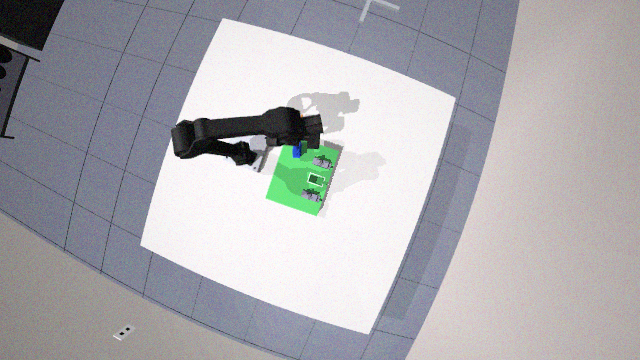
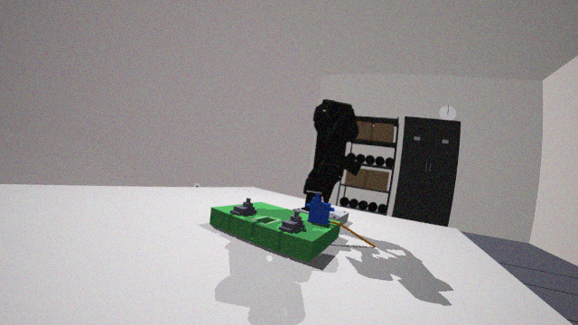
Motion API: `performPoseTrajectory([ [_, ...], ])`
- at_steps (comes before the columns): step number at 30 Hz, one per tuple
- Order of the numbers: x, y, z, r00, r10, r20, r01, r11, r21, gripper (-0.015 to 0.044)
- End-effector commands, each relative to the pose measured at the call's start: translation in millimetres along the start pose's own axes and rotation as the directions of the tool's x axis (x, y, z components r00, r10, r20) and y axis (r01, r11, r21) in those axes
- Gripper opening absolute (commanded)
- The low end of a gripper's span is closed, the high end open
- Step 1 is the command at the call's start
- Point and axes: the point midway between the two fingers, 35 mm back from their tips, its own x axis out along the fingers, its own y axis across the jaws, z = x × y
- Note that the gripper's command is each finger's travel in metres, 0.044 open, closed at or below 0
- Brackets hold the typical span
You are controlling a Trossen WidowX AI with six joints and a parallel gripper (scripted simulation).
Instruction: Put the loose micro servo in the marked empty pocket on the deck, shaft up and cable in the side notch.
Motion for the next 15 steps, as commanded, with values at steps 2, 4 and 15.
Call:
performPoseTrajectory([
  [2, 7, 0, 1, 1.000, 0.003, 0.005, -0.003, 1.000, -0.004, 0.0440],
  [4, 10, 0, 1, 1.000, 0.003, 0.005, -0.003, 1.000, -0.004, 0.0440],
  [15, 19, 1, 1, 1.000, 0.003, 0.005, -0.003, 1.000, -0.004, 0.0335],
])
